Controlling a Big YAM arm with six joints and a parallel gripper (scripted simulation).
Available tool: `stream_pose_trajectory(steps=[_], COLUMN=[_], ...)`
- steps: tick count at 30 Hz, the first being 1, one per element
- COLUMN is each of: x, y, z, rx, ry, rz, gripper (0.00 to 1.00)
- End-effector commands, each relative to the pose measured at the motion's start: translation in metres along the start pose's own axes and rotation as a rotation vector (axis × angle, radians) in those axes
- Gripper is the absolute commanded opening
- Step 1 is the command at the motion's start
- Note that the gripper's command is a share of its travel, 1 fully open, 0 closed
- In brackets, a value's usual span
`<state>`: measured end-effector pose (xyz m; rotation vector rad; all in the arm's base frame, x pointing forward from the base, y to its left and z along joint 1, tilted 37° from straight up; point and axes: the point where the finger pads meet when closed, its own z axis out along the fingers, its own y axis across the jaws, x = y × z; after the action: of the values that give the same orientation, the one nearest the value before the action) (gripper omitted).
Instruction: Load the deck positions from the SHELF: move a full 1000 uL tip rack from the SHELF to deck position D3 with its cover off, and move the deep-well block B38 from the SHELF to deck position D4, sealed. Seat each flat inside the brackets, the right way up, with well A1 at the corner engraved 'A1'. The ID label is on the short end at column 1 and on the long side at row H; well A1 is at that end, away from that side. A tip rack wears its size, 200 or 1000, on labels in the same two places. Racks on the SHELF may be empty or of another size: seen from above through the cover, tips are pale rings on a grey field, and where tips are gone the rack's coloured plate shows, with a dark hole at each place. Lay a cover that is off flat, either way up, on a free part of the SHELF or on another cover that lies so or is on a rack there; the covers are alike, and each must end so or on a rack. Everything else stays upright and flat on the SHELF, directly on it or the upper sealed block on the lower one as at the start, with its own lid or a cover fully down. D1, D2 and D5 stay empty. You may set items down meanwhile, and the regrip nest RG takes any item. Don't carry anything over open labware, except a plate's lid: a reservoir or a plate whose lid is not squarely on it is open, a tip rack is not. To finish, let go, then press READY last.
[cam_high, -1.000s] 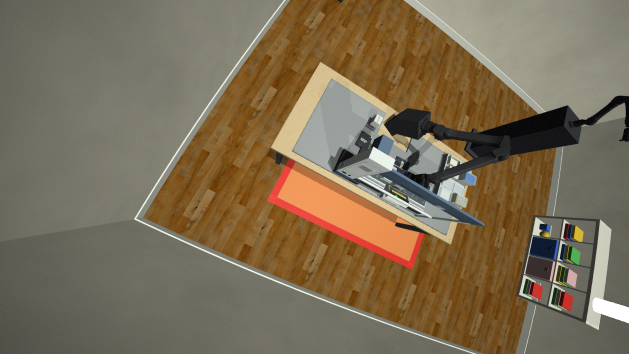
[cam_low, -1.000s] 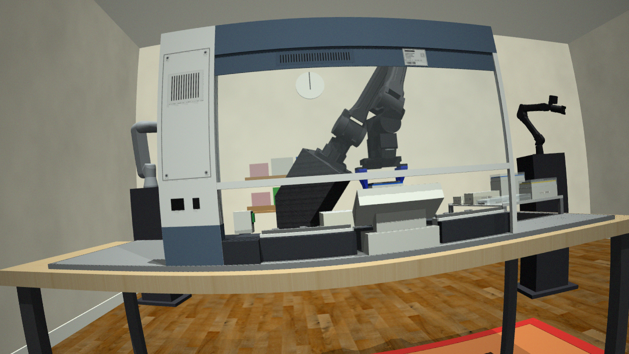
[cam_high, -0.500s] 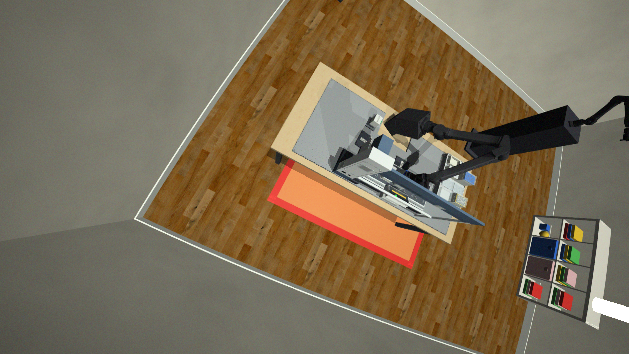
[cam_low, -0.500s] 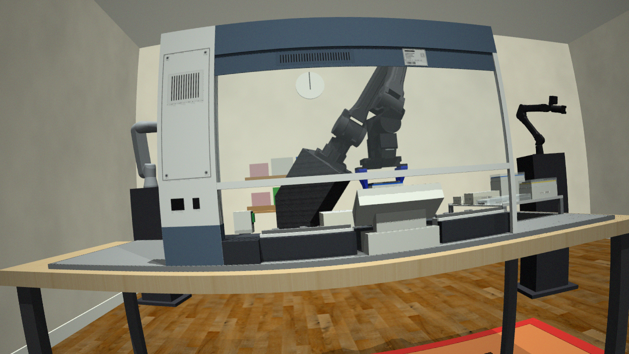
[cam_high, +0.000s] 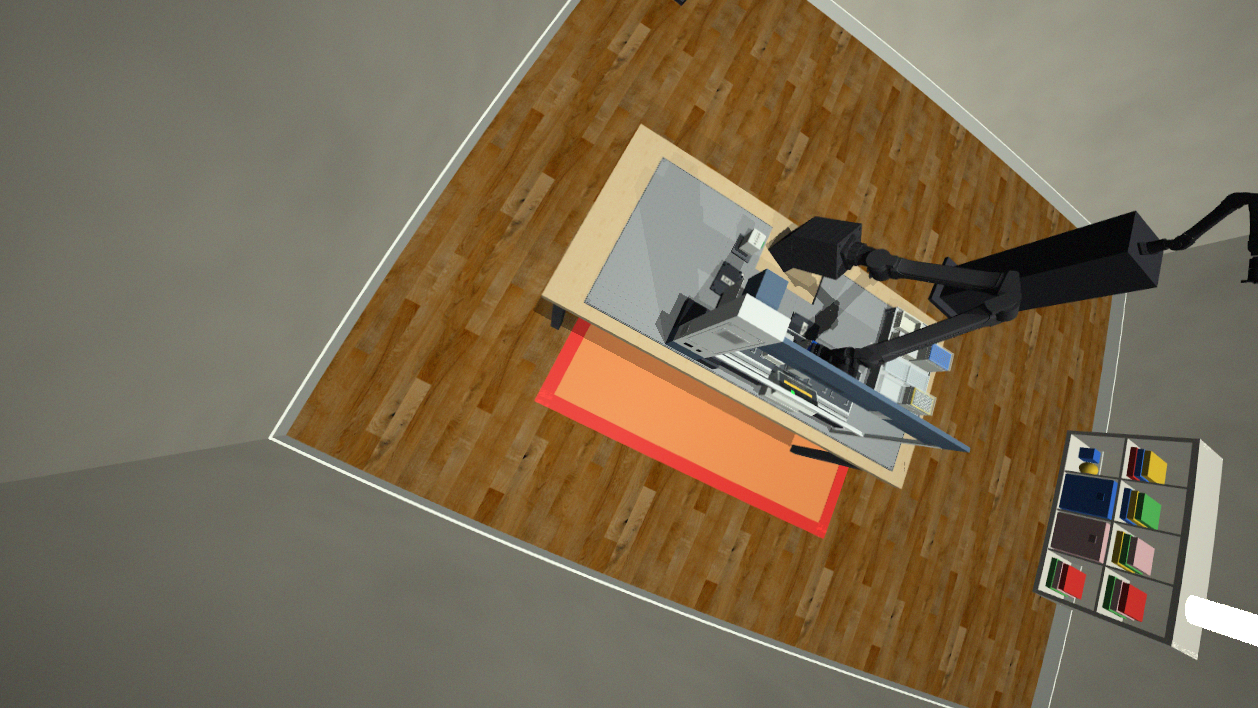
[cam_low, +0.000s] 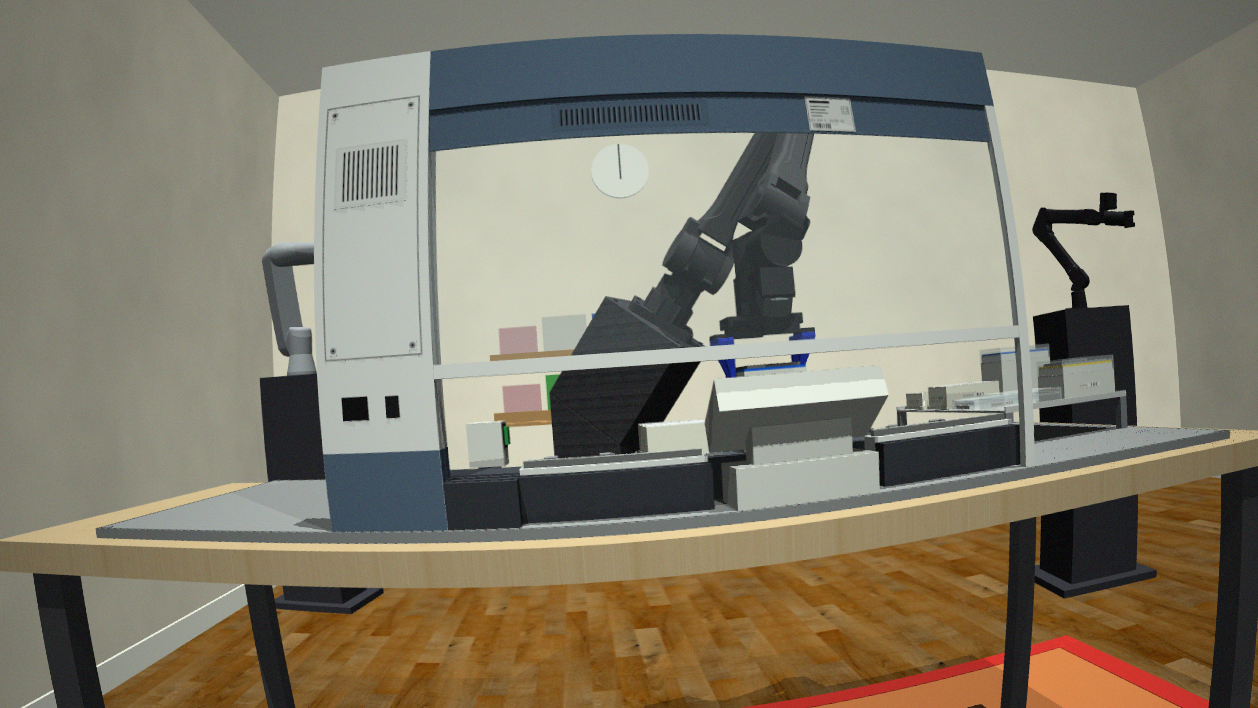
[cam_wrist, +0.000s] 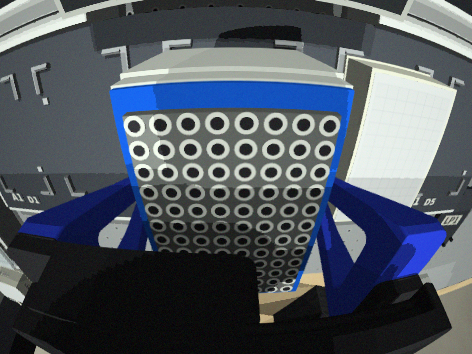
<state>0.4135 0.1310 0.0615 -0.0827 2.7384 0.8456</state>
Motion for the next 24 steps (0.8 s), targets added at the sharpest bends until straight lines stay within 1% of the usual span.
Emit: stream_pose_trajectory(steps=[1, 6, 7, 12, 18, 24], x=[-0.010, -0.010, -0.002, 0.002, -0.003, -0.001], y=[0.002, 0.002, -0.003, 0.000, 0.002, 0.002], z=[-0.006, -0.006, -0.001, 0.006, 0.004, 0.009], rx=[0.000, 0.000, 0.004, 0.002, 0.001, 0.001], ry=[-0.025, -0.025, -0.008, 0.005, -0.008, -0.001], rz=[-0.007, -0.007, 0.011, 0.009, 0.003, 0.002], gripper=[0.00, 0.00, 0.00, 0.00, 0.00, 0.00])
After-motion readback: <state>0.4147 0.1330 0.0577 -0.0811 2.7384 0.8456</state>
